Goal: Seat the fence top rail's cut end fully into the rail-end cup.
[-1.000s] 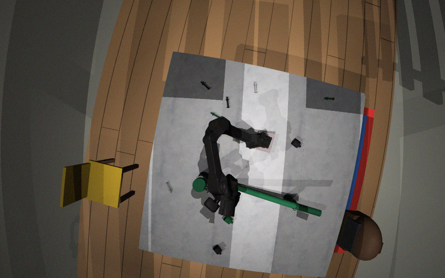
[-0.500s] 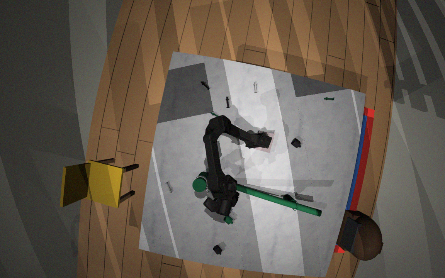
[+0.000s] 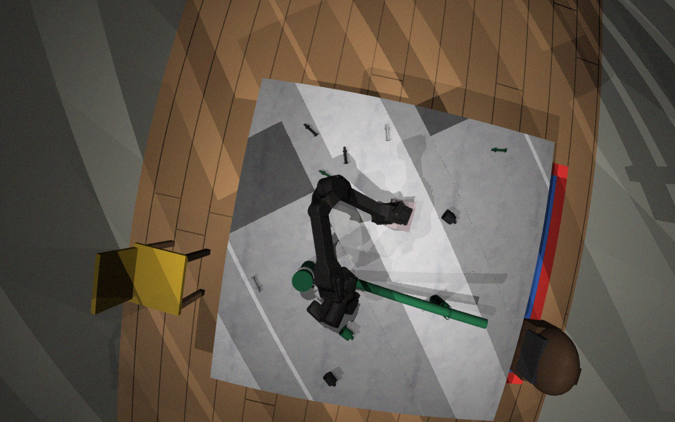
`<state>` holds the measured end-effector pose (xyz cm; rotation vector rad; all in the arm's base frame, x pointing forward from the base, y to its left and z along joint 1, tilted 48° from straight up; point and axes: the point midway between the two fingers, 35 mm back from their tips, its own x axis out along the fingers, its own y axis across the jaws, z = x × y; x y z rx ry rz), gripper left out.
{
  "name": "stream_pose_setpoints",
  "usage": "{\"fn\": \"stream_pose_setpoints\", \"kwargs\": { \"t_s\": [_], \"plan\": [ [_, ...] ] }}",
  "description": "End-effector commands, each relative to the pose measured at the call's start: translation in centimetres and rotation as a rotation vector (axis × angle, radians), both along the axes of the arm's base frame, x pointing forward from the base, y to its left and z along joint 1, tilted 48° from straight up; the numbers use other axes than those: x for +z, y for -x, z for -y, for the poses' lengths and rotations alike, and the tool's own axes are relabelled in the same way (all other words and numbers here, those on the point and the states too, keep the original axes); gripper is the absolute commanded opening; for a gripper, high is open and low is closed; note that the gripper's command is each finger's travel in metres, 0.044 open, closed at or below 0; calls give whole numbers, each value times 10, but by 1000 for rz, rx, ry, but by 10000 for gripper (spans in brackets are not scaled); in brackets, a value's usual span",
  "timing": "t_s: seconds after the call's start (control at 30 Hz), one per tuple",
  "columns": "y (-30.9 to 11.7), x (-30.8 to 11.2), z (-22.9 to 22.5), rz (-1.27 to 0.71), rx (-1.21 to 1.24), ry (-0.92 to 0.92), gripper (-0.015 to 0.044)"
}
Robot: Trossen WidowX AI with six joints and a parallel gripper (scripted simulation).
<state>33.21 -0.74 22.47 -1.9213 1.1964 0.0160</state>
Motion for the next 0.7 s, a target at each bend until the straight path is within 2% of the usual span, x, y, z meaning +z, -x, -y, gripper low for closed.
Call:
{"fn": "stream_pose_setpoints", "kwargs": {
  "t_s": [0.0,0.5,0.67],
  "plan": [
    [-3,-3,4,-3,4,-2,440],
    [-14,-9,23,5,8,9,440],
    [-14,-9,24,6,8,10,309]
  ]
}}
